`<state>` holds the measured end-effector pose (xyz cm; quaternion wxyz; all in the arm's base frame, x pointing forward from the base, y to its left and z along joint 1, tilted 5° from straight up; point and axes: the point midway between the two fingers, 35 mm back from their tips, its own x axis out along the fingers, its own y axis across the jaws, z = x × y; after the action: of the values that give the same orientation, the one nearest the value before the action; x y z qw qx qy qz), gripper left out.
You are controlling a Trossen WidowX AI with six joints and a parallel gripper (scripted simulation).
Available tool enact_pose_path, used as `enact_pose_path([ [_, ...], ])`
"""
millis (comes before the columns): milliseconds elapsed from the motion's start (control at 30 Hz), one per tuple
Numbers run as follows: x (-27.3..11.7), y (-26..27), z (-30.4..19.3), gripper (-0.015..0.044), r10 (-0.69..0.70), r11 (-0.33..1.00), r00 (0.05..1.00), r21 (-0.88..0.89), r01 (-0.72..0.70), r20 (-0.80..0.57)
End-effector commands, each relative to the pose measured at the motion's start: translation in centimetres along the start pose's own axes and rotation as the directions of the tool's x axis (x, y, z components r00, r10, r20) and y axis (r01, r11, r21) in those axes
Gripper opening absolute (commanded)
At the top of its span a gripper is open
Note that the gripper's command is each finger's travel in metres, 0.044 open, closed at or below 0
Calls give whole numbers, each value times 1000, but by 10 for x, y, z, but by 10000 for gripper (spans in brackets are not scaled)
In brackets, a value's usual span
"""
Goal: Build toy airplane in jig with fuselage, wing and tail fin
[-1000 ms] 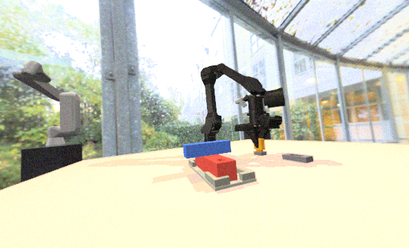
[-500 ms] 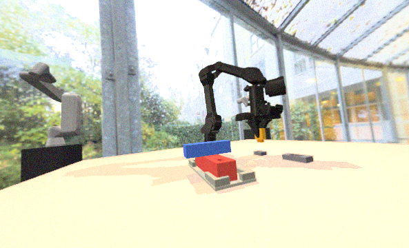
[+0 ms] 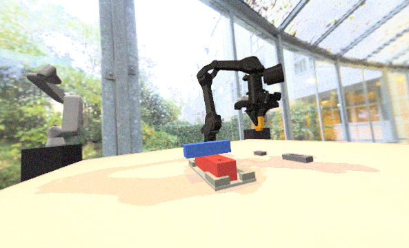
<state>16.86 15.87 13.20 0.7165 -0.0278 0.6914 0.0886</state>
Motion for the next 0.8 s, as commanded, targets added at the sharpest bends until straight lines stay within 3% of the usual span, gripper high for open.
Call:
enact_pose_path([
  [0, -13, -1, -1, 0, 6, 1000, 1000, -4, -6, 8],
  [267, -36, -4, -6, 0, 7, 1000, 1000, -4, -7, 9],
  [767, -34, -15, 15, 0, 2, 1000, 1000, -1, -2, 14],
])
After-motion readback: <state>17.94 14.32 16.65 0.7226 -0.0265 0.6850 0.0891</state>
